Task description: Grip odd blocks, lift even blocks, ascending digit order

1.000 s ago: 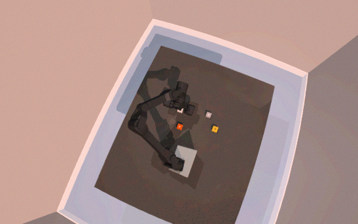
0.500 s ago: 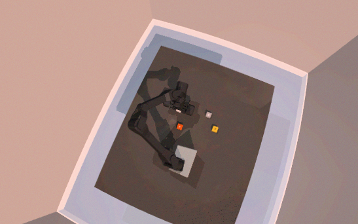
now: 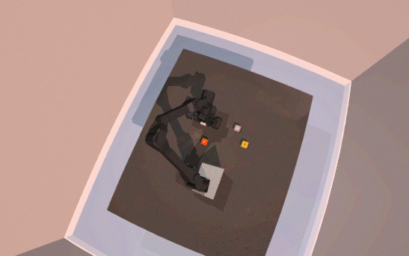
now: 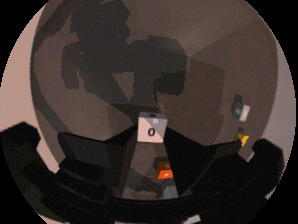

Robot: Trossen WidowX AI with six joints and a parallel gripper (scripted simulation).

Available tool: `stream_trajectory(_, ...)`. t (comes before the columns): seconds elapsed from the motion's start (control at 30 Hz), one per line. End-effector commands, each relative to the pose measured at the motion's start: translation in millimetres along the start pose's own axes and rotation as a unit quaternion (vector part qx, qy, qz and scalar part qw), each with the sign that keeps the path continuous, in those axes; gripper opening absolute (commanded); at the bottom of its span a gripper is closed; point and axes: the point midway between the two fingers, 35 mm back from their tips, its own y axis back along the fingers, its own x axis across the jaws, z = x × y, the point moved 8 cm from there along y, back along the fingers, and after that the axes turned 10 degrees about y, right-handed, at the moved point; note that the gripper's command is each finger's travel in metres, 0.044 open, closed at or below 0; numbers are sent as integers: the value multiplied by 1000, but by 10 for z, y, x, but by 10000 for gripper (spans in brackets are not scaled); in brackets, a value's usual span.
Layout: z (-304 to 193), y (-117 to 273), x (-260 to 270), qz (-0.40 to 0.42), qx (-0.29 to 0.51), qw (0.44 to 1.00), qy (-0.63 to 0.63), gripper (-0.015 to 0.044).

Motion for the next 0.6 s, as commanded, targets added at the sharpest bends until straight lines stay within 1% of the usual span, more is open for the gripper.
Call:
stream_trajectory(0.0, 13, 89, 11, 0, -5, 1000, 4, 120)
stream_trajectory(0.57, 13, 77, 11, 0, -5, 1000, 4, 120)
